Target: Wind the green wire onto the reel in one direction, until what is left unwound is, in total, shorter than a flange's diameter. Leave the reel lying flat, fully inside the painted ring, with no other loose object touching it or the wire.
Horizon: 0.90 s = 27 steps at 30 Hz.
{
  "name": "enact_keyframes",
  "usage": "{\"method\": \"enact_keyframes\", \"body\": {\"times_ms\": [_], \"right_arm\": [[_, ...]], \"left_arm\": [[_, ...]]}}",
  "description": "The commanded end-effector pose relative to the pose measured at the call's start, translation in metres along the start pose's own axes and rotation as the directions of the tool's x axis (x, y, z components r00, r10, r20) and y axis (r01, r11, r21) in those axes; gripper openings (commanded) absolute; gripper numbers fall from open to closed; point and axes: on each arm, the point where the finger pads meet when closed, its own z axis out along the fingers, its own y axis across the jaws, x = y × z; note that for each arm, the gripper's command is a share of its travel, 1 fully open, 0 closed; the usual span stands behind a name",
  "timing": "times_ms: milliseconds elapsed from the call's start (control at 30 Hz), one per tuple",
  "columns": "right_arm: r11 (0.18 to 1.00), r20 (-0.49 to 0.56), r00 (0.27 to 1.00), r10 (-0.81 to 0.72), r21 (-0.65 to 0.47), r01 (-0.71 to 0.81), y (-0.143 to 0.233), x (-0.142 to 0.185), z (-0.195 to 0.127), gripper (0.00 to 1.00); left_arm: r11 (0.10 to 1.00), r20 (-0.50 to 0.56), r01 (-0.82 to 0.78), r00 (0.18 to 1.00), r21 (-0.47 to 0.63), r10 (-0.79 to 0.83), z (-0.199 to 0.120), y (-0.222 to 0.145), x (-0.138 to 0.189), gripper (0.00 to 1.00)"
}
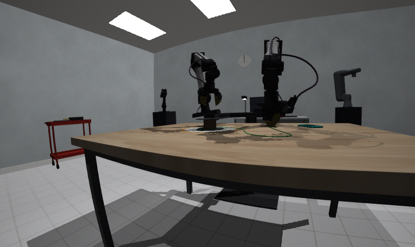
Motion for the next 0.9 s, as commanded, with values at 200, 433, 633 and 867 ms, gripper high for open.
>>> {"method": "enact_keyframes", "body": {"times_ms": [200,433,633,867], "right_arm": [[1.000,0.002,1.000,0.004,-0.023,-0.004,0.0014,-0.0104,-0.0107,0.81],[1.000,0.002,1.000,0.004,-0.023,-0.004,0.0002,-0.0117,-0.0113,0.81],[1.000,0.002,1.000,0.004,-0.023,-0.004,0.0000,-0.0126,-0.0115,0.81],[1.000,0.002,1.000,-0.004,-0.023,0.005,0.0000,-0.0128,-0.0113,0.81]], "left_arm": [[0.999,0.035,0.000,0.999,0.038,-0.001,-0.0109,-0.0140,-0.0059,0.00],[0.999,0.035,0.000,0.999,0.038,-0.001,-0.0109,-0.0140,-0.0059,0.00],[0.999,0.035,0.000,0.999,0.038,-0.001,-0.0109,-0.0140,-0.0059,0.00],[0.985,0.028,0.166,0.986,0.043,-0.167,-0.0066,-0.0130,-0.0053,0.00]]}}
